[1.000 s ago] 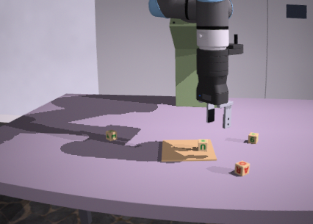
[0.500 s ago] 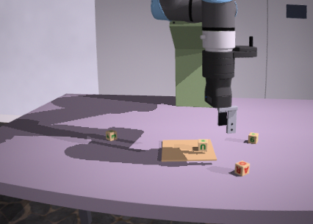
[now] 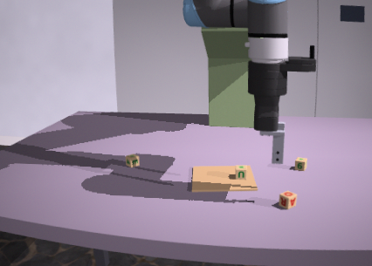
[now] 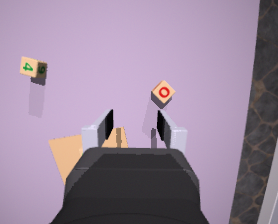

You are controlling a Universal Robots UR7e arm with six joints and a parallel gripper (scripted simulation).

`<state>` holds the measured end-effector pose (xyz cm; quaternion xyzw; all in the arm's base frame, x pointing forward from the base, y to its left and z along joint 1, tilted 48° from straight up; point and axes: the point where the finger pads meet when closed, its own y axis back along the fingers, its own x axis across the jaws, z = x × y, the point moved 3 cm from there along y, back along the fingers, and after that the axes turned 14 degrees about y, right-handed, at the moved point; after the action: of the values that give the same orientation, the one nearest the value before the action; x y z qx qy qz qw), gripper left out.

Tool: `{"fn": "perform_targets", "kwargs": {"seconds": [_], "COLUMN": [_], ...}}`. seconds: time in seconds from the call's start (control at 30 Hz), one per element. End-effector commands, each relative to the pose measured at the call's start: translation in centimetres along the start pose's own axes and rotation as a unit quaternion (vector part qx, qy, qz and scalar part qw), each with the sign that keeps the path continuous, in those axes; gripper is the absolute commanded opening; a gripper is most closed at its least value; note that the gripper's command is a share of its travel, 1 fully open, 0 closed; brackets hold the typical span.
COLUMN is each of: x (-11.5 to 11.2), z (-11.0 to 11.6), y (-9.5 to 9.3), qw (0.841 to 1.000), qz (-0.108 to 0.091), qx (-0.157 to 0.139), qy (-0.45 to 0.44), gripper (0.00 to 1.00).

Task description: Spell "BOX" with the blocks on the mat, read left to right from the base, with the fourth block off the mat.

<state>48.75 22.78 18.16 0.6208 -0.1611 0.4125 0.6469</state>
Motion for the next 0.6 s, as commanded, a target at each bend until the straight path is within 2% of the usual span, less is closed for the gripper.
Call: {"fn": "perform_targets", "kwargs": {"seconds": [0.0,0.23,0.3,0.57], "x": [1.0,2.3,2.3,3.5], "z": [-0.3,-0.8,-0.8,-1.1], "y": [0.0,0.1,0.1,0.1], "qw": [0.998,0.984,0.984,0.962], "qz": [0.001,0.002,0.002,0.002], "qx": [0.0,0.0,0.0,0.0], "qy": [-0.07,-0.177,-0.177,-0.272], "gripper": [1.0,1.0,1.0,1.0]}}
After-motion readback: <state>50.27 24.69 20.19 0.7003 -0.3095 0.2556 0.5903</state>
